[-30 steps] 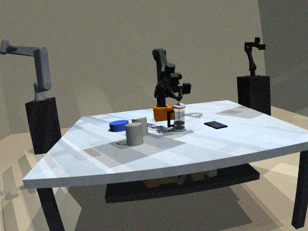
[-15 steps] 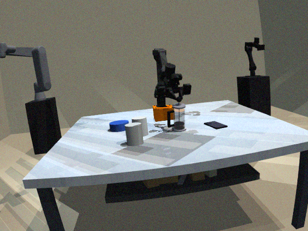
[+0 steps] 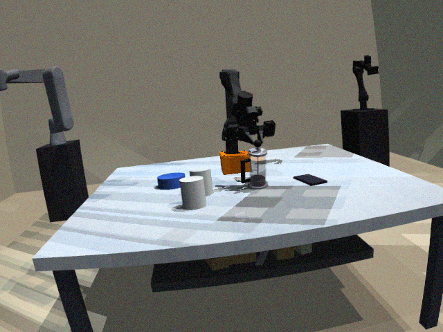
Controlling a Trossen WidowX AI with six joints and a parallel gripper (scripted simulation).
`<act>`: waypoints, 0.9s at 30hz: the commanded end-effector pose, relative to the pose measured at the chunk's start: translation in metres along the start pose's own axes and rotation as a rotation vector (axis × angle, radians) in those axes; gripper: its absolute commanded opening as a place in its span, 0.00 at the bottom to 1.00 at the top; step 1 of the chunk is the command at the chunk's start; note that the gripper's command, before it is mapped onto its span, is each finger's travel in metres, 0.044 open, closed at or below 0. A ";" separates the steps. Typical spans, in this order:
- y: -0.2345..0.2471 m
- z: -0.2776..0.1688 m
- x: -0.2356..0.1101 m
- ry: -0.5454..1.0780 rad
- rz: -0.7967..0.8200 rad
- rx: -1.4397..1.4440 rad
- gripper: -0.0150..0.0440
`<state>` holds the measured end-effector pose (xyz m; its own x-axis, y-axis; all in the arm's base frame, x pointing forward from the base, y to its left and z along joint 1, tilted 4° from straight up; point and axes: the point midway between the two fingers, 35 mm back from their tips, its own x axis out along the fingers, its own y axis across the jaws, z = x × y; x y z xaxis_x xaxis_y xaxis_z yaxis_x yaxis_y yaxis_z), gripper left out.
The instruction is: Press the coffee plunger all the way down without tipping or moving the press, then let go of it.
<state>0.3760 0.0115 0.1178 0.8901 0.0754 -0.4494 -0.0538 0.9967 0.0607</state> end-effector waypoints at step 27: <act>0.000 0.000 0.002 0.004 0.000 0.001 0.67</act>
<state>0.3782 0.0117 0.1176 0.8892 0.0758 -0.4513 -0.0539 0.9967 0.0613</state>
